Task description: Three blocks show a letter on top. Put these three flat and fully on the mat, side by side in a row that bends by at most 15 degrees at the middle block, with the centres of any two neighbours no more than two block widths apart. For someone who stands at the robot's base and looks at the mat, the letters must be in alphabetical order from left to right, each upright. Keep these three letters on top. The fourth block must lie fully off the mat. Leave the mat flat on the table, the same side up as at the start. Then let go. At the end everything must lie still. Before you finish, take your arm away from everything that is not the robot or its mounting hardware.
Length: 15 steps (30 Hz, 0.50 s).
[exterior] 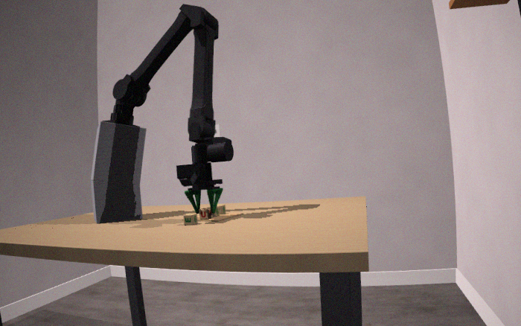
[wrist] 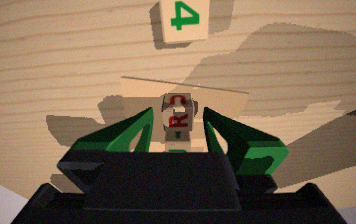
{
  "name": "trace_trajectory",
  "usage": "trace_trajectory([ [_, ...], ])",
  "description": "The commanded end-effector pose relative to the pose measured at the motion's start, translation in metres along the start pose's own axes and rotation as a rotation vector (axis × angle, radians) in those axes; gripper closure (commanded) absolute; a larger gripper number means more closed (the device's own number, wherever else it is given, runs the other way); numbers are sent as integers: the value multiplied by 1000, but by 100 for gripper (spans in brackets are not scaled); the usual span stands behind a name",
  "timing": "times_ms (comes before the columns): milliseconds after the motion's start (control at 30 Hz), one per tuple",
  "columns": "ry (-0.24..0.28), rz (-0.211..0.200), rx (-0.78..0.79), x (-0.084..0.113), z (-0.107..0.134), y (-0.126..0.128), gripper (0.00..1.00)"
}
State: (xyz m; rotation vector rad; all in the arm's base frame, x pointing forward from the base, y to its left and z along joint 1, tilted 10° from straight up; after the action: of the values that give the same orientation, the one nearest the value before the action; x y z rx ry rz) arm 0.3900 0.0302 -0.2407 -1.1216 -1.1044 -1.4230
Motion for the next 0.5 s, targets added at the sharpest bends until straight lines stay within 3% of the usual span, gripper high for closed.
trace_trajectory([
  [0,-4,-17,-2,13,-4,7,44],
  [467,-3,-16,-1,33,-3,7,44],
])
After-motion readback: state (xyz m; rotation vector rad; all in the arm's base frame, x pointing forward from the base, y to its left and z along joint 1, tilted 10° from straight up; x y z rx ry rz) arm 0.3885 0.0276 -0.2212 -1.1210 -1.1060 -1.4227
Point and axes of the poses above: the point where the finger pads meet when closed, its own x axis back along the fingers, its own y axis across the jaws, z = x × y, the point moved 2 cm from there along x, back along the fingers, and after that the axes turned 12 degrees about -x, right-handed, at the moved point
